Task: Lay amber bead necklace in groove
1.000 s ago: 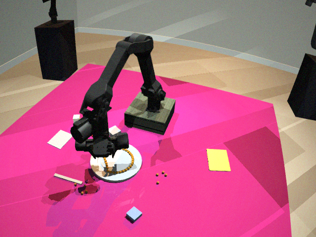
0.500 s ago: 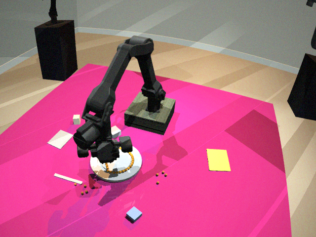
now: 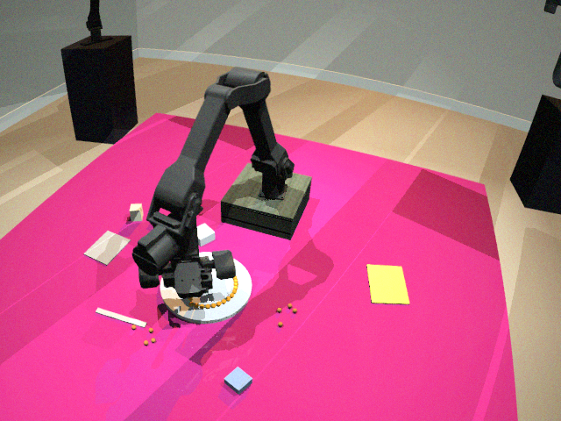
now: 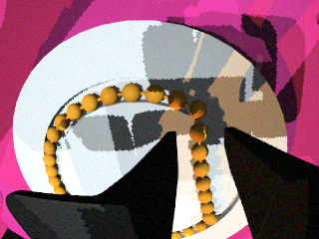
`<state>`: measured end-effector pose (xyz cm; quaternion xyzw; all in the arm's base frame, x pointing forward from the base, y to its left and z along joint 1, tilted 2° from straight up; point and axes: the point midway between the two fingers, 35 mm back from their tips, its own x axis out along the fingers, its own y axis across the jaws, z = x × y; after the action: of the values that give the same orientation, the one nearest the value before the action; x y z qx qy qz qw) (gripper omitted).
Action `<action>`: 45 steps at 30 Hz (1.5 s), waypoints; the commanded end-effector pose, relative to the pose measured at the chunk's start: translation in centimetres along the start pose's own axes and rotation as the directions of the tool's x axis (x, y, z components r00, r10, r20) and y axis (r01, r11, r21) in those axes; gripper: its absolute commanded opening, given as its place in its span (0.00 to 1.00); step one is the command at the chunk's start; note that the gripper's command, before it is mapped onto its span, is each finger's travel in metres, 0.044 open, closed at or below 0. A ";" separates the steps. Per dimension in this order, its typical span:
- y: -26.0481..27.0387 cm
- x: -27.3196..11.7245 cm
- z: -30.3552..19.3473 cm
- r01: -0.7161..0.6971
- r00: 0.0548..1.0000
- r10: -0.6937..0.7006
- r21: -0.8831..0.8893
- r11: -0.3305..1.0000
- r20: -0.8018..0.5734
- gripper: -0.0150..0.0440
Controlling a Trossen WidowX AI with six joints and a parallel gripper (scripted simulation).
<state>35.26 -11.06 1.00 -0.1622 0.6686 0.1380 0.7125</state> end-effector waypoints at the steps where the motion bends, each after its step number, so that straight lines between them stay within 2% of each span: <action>1: 0.0 0.7 0.0 0.002 1.000 -0.002 -0.008 1.000 -0.003 0.46; 5: 0.0 0.9 -0.1 0.002 1.000 -0.002 -0.009 1.000 -0.003 0.46; 10: 0.1 0.7 0.0 -0.002 1.000 0.002 -0.001 1.000 -0.002 0.25; 45: 0.1 0.7 0.0 -0.002 1.000 0.002 -0.002 1.000 -0.002 0.25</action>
<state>35.24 -11.03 0.24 -0.1622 0.6694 0.1391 0.7115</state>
